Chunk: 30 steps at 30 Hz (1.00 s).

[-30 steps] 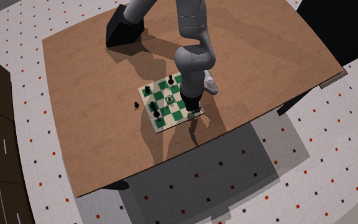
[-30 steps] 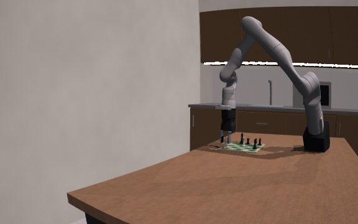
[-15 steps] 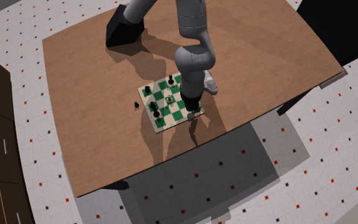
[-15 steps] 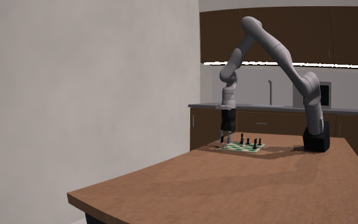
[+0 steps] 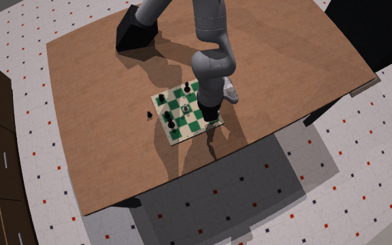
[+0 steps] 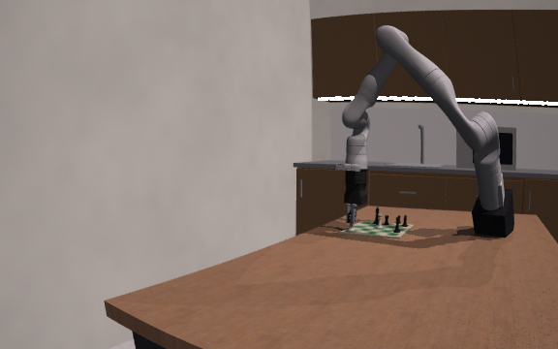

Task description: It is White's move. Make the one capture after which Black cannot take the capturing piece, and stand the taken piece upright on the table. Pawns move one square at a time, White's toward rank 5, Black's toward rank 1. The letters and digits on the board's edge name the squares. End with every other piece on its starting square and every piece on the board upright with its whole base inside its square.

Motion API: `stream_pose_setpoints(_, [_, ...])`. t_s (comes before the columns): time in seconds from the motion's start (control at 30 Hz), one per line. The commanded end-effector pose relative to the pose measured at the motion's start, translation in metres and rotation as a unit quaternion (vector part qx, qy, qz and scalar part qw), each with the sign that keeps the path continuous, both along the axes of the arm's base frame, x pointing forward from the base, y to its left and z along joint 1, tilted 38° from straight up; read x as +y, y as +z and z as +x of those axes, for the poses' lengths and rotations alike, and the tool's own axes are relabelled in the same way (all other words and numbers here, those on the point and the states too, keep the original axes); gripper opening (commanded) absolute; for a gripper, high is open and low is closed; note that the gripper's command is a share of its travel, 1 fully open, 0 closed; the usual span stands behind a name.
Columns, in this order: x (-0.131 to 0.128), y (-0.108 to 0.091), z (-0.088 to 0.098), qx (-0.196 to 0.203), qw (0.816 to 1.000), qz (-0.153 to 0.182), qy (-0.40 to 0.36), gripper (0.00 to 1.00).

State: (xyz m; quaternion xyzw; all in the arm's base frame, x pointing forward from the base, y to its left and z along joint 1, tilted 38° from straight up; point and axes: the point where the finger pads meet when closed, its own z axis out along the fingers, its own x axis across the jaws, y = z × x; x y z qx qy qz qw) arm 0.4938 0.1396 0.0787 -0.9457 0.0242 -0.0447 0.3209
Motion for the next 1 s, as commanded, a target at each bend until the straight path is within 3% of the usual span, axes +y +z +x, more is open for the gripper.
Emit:
stream_pose_setpoints(0.0, [-0.0007,0.0004,0.0005,-0.001,1.0,0.0,-0.001,0.0])
stream_pose_setpoints(0.97, [-0.0057,0.0069,-0.0003,-0.001,1.0,0.0,-0.001,0.0])
